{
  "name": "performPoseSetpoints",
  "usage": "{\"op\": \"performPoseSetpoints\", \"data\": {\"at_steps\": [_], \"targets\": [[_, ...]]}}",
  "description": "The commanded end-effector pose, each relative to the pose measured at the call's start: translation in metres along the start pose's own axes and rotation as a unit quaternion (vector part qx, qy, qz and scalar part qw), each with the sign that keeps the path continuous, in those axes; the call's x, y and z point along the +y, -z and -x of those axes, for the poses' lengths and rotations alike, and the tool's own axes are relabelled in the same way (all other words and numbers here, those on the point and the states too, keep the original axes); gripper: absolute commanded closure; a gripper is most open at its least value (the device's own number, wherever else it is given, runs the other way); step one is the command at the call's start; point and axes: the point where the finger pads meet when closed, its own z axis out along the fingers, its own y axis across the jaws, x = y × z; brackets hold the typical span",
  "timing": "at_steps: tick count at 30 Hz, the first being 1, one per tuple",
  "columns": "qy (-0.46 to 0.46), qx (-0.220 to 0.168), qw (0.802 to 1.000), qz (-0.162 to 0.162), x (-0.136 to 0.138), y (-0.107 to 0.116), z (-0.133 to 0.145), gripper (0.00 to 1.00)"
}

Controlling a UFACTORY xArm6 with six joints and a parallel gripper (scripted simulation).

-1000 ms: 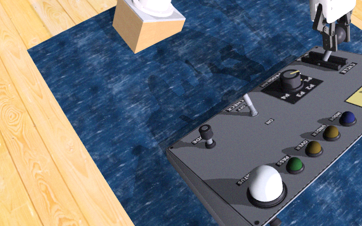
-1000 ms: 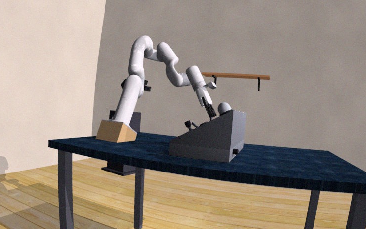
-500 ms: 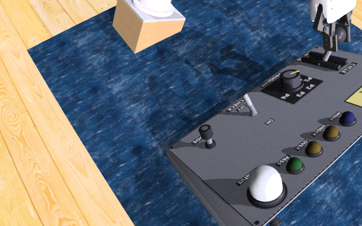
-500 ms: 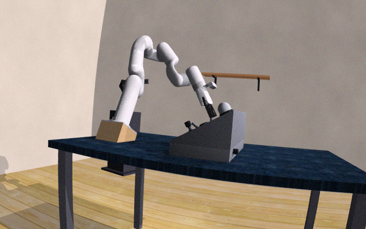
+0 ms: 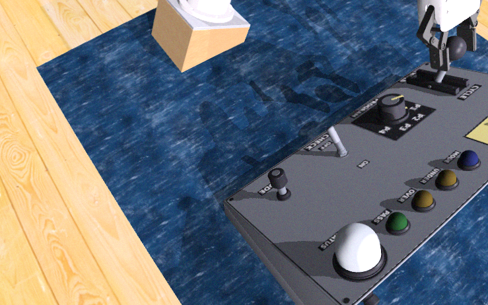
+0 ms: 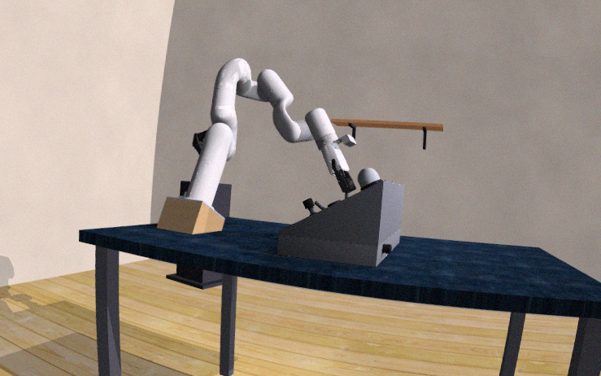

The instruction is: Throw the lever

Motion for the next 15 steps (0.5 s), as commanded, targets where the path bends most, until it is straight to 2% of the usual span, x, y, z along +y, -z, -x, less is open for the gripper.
{"op": "performPoseSetpoints", "data": {"at_steps": [1, 10, 15], "targets": [[0.000, 0.002, 1.000, 0.000, -0.0005, 0.0009, -0.0018, 0.24], [0.000, 0.002, 1.000, 0.000, -0.0005, 0.0015, -0.0018, 0.24], [0.000, 0.002, 1.000, 0.000, -0.0005, 0.0098, -0.0018, 0.24]]}}
